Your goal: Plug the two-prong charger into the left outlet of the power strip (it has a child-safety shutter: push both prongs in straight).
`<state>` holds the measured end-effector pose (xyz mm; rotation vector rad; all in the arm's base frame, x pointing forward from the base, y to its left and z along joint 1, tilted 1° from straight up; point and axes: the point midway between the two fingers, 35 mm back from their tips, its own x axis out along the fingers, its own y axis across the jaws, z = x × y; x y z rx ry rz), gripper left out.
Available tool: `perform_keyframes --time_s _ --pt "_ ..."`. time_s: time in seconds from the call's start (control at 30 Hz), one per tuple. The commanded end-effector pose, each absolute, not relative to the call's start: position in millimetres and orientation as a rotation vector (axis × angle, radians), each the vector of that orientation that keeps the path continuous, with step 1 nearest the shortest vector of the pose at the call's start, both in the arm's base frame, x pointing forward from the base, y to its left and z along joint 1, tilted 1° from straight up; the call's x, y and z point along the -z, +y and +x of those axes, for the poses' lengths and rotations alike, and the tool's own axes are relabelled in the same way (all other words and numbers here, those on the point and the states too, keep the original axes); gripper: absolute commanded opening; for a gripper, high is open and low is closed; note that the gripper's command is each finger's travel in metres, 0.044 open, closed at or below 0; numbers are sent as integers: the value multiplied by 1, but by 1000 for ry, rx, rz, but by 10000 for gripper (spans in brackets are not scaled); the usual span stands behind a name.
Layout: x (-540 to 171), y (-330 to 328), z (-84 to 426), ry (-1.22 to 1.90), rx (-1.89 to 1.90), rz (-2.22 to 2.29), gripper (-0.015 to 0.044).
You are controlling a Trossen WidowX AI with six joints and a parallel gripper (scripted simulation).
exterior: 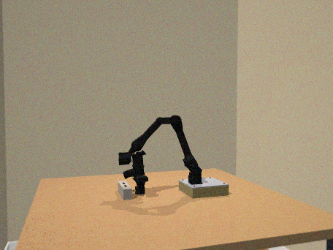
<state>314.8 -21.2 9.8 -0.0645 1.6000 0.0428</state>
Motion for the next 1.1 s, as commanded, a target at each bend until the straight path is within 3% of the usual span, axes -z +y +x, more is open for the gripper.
perform_keyframes --time_s 0.0,1.07 --pt "-10 -23 321 1597 -48 -77 0" --pt "-11 -24 323 1597 -48 -77 0"
